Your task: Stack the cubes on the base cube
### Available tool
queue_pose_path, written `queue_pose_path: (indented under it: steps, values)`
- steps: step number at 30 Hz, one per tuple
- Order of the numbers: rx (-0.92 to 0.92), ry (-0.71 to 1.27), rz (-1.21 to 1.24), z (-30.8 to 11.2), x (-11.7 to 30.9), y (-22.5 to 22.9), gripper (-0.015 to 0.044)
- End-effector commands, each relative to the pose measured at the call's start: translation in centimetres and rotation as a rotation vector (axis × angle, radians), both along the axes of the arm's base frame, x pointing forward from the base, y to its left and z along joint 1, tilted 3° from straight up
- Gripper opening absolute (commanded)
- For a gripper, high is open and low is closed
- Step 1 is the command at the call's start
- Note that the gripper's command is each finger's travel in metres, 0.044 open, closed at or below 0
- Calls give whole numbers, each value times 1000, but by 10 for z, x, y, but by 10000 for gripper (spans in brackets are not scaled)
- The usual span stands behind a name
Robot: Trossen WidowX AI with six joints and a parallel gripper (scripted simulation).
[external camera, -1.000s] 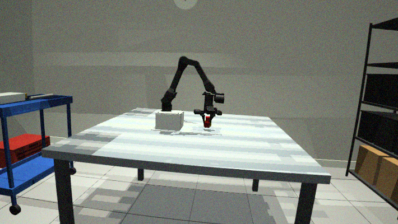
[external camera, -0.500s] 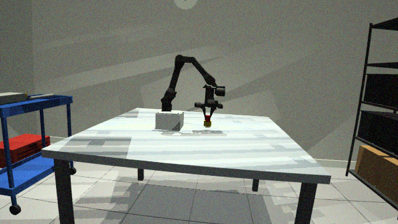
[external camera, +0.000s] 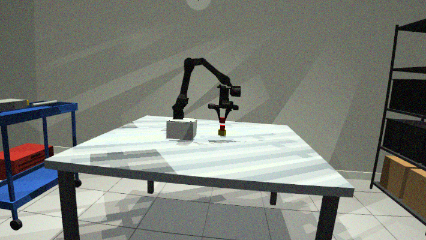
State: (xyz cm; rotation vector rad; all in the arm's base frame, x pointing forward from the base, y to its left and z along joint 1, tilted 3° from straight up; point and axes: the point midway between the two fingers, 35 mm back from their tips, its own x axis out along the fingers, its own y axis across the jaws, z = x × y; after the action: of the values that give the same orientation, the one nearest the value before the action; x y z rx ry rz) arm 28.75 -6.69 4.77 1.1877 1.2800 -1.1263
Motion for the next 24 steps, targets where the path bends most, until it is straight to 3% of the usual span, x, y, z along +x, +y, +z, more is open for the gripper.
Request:
queue_pose_path:
  steps: [1, 24]
  values:
    - [-5, -10, -6, 4, 4, 5, 105]
    - [1, -8, -77, 5, 19, 78, 105]
